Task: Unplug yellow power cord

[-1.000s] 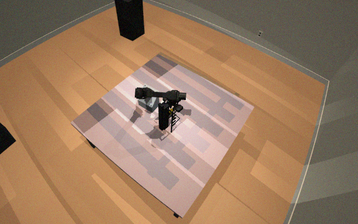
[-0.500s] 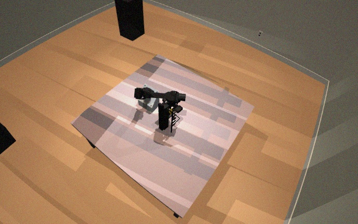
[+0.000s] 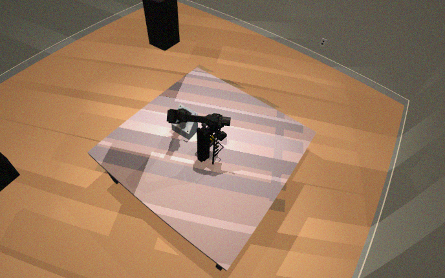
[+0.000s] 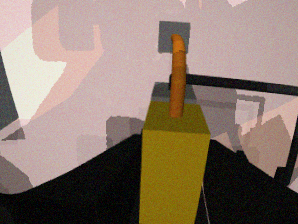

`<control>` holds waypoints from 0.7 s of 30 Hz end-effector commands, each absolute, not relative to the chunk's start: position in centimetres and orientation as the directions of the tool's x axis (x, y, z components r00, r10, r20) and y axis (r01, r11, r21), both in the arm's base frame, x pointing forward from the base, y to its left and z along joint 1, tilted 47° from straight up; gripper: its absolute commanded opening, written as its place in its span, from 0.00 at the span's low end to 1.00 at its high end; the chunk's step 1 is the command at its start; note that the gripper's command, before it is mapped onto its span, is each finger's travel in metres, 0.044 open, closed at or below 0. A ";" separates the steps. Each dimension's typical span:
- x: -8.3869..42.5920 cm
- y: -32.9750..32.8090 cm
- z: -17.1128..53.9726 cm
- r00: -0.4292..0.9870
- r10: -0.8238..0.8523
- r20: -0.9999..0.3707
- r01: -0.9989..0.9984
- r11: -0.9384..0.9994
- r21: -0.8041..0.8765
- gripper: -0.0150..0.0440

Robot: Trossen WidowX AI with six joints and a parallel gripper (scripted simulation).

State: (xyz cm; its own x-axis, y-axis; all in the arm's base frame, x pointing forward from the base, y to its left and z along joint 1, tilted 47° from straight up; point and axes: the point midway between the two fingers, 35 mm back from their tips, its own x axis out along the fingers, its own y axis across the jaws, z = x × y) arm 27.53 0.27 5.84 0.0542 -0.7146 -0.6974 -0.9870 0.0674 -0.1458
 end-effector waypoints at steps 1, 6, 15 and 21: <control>27.6 0.3 5.9 0.057 -0.715 -0.697 -0.986 0.067 -0.150 0.34; 27.6 0.3 5.8 0.057 -0.715 -0.697 -0.986 0.067 -0.150 0.25; 27.9 1.1 5.1 0.057 -0.714 -0.697 -0.987 0.067 -0.149 0.25; 28.1 1.8 4.4 0.057 -0.714 -0.698 -0.987 0.067 -0.149 0.25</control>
State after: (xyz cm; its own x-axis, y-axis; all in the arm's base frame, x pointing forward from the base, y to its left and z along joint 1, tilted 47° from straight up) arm 27.61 0.28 5.52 0.0480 -0.7398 -0.6711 -0.9866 0.0697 -0.1475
